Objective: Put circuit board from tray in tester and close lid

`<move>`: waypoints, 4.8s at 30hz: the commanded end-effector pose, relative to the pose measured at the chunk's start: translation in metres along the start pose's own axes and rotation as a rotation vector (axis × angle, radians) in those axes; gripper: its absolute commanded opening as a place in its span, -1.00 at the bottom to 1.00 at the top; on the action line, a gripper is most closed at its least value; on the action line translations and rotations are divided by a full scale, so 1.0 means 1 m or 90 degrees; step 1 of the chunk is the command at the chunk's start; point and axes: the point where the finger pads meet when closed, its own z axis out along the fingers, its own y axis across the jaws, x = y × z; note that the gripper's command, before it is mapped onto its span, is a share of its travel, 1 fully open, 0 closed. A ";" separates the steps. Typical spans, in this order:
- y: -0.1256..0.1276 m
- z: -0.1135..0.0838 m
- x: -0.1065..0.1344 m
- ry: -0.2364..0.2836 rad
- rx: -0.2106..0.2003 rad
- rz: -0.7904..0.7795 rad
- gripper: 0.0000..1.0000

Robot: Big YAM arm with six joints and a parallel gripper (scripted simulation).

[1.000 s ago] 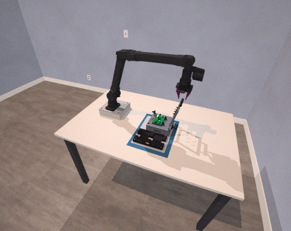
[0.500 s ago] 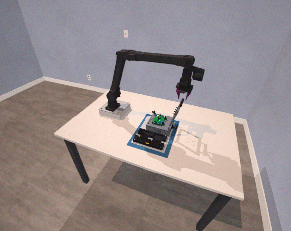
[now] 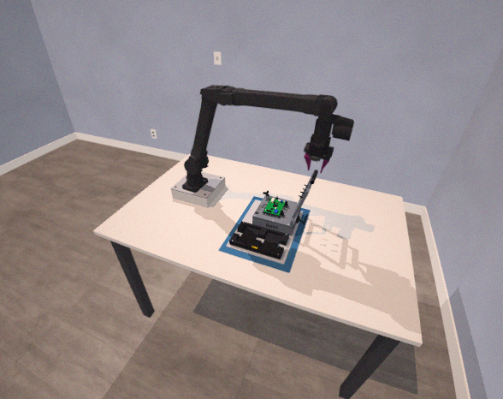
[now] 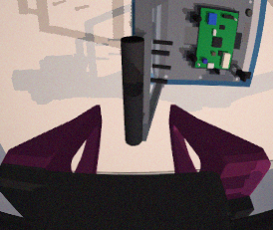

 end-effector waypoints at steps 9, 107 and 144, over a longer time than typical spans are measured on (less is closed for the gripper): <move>0.012 -0.034 0.010 -0.003 -0.044 -0.003 -0.04; 0.007 0.026 0.014 -0.002 -0.020 -0.003 -0.04; 0.006 0.025 0.014 -0.002 -0.024 -0.003 -0.04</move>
